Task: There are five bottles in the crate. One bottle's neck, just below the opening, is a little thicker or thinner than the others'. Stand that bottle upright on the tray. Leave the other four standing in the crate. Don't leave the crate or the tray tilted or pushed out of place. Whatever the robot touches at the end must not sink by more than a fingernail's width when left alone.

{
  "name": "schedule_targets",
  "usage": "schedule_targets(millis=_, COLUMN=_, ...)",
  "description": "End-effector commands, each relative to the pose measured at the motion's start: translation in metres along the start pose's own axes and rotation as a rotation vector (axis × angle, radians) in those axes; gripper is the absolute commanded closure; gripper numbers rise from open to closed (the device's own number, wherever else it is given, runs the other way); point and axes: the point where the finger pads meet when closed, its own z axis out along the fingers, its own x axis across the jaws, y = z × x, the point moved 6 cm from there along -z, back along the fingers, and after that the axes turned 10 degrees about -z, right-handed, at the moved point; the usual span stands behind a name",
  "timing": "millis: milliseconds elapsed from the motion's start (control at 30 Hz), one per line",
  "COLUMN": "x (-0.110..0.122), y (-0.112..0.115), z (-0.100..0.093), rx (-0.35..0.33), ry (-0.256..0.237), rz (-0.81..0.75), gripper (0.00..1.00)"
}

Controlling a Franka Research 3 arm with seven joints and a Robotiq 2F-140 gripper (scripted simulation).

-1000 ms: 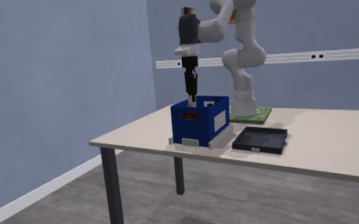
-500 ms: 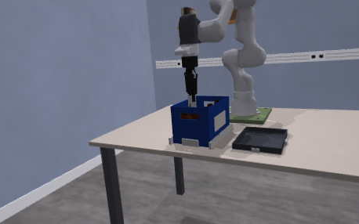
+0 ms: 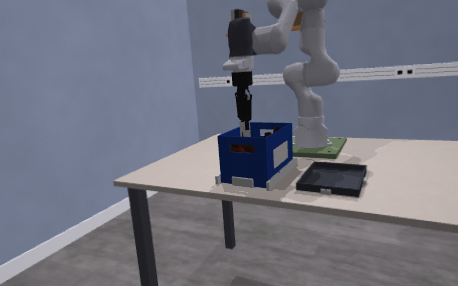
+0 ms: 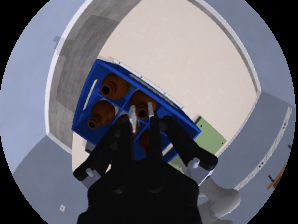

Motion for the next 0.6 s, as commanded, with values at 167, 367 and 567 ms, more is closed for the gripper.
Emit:
schedule_targets(millis=167, x=0.0004, y=-0.0001, z=0.0014, rx=-0.001, ry=-0.002, rz=-0.004, gripper=0.56)
schedule_targets(millis=367, x=0.0004, y=-0.0001, z=0.0014, rx=-0.001, ry=-0.002, rz=-0.004, gripper=0.56)
schedule_targets(millis=567, x=0.0004, y=-0.0001, z=0.0014, rx=-0.001, ry=-0.002, rz=-0.004, gripper=0.56)
